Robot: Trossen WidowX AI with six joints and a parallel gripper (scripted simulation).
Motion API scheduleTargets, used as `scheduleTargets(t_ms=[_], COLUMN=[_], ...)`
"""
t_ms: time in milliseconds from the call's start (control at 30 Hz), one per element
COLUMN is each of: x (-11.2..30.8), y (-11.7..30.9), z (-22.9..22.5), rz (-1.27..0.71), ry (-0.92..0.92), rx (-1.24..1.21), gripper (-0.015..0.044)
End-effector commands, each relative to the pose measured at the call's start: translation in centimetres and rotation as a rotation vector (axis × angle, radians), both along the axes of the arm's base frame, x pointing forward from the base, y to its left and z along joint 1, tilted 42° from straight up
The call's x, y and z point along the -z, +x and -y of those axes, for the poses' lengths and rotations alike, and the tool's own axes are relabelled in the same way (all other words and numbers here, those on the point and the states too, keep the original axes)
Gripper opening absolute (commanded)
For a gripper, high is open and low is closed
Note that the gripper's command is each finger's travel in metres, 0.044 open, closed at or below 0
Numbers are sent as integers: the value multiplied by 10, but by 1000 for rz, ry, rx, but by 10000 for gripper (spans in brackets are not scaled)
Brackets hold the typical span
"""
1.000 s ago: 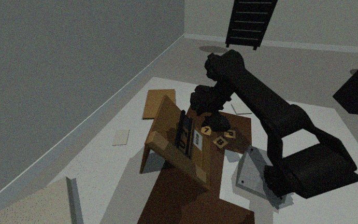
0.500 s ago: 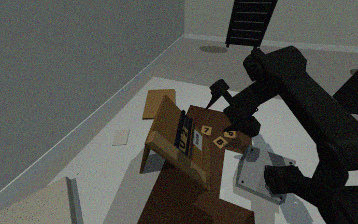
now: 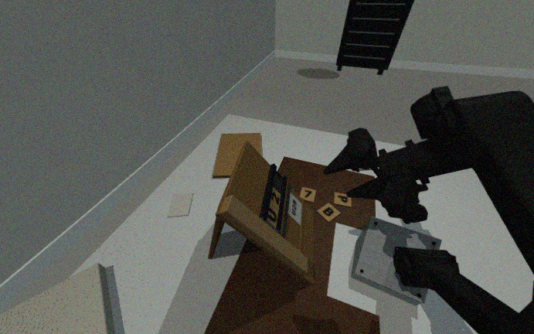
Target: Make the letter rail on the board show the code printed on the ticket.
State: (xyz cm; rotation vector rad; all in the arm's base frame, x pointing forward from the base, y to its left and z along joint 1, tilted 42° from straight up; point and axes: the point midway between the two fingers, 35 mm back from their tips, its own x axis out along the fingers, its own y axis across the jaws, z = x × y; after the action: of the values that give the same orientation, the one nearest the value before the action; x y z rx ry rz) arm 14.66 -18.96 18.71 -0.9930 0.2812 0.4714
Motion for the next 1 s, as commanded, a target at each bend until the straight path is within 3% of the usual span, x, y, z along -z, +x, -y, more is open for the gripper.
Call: scheduleTargets(t_ms=[0,300,367,433,733,967], x=[-2,-2,2,13,70,116], y=[-1,-1,0,2,13,20], z=[-3,-3,-2,0,6,5], rz=[21,21,-3,-74,-471,-798], ry=[-28,-28,29,184,889,1335], rx=[-4,-4,13,63,376,696], gripper=[440,440,387,340,340,340])
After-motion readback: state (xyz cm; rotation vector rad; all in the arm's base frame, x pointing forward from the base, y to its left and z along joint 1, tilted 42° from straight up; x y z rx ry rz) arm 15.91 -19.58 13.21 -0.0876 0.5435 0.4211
